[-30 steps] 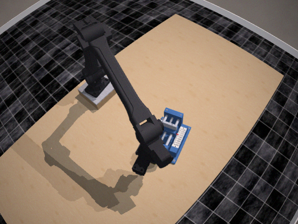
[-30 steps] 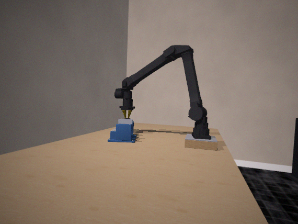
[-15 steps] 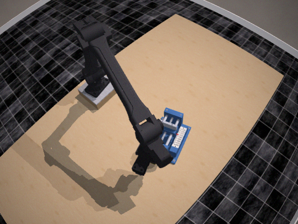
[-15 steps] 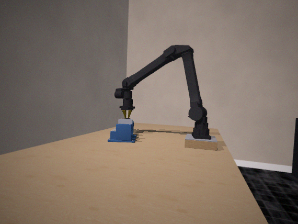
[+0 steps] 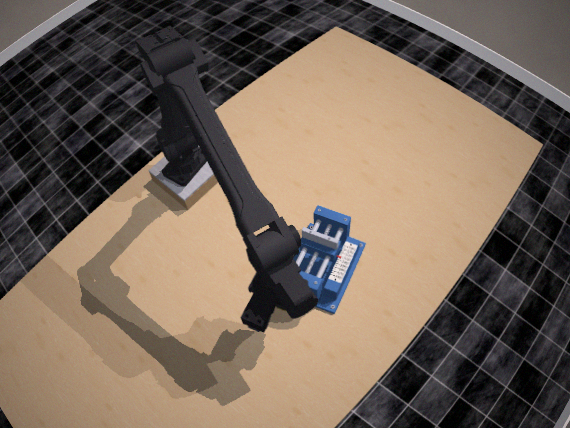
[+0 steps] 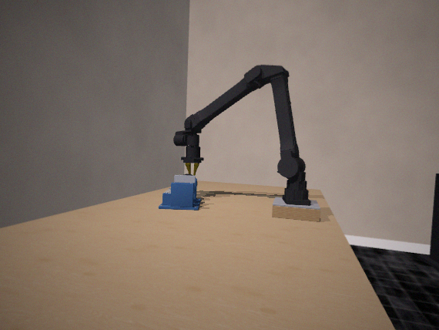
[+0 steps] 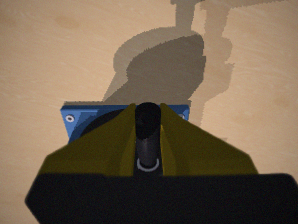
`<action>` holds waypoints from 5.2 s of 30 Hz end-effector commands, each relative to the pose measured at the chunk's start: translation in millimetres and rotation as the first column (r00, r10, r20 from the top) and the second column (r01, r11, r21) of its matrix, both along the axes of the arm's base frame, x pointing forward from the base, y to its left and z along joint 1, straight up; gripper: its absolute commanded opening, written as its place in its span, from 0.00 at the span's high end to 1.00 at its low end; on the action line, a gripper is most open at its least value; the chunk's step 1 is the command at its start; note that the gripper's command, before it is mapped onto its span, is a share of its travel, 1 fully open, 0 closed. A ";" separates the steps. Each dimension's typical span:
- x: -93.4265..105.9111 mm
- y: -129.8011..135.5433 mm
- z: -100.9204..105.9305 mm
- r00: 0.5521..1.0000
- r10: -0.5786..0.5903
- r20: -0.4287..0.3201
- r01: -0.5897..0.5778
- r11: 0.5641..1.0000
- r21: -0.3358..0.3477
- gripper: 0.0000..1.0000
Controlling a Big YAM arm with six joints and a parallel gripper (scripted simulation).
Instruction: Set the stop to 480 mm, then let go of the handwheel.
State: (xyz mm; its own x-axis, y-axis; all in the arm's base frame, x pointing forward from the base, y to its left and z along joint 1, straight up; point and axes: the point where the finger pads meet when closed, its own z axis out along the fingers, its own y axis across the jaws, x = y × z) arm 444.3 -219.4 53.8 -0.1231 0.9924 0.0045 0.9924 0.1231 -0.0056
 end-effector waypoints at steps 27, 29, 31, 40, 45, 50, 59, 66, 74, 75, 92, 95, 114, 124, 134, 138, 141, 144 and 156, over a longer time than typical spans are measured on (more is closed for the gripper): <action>-19.0 -9.5 -13.2 1.000 0.000 0.017 0.001 1.000 -0.016 0.94; -21.2 -8.4 -14.4 1.000 0.000 0.008 0.000 1.000 -0.011 0.94; -21.9 -8.0 -14.5 1.000 0.000 0.005 0.000 1.000 -0.010 0.94; -19.7 -9.8 -23.0 1.000 0.000 0.014 0.001 1.000 -0.015 0.94; -20.5 -9.8 -27.0 1.000 0.000 0.014 0.001 1.000 -0.015 0.94; -20.6 -9.7 -27.8 1.000 0.000 0.013 0.001 1.000 -0.014 0.94; -19.7 -9.7 -35.7 1.000 -0.002 0.014 0.003 1.000 -0.014 0.94; -18.9 -8.8 -38.3 1.000 -0.002 0.014 0.002 1.000 -0.014 0.94; -12.1 -2.5 -45.8 1.000 -0.005 0.014 0.005 1.000 -0.014 0.94; -10.8 -1.4 -47.5 1.000 -0.004 0.014 0.005 1.000 -0.014 0.94; 24.4 -7.9 -43.3 0.998 0.001 0.061 0.001 0.999 -0.035 0.94; 28.3 -7.2 -46.3 0.998 0.001 0.061 0.001 0.999 -0.034 0.94; 47.1 -2.9 -49.0 0.998 0.001 0.056 0.001 1.000 -0.029 0.94; 54.0 -1.6 -45.8 0.998 0.001 0.057 0.001 1.000 -0.027 0.94; 64.7 -0.5 -41.5 0.998 0.001 0.064 0.001 1.000 -0.028 0.94; 63.5 0.7 -40.4 0.998 0.001 0.055 0.001 1.000 -0.024 0.94; 66.7 0.3 -38.8 0.998 0.001 0.062 0.001 1.000 -0.027 0.94; 67.7 1.2 -36.5 0.998 0.001 0.057 0.001 1.000 -0.025 0.94; 71.4 1.7 -34.0 0.998 0.001 0.058 0.001 1.000 -0.025 0.94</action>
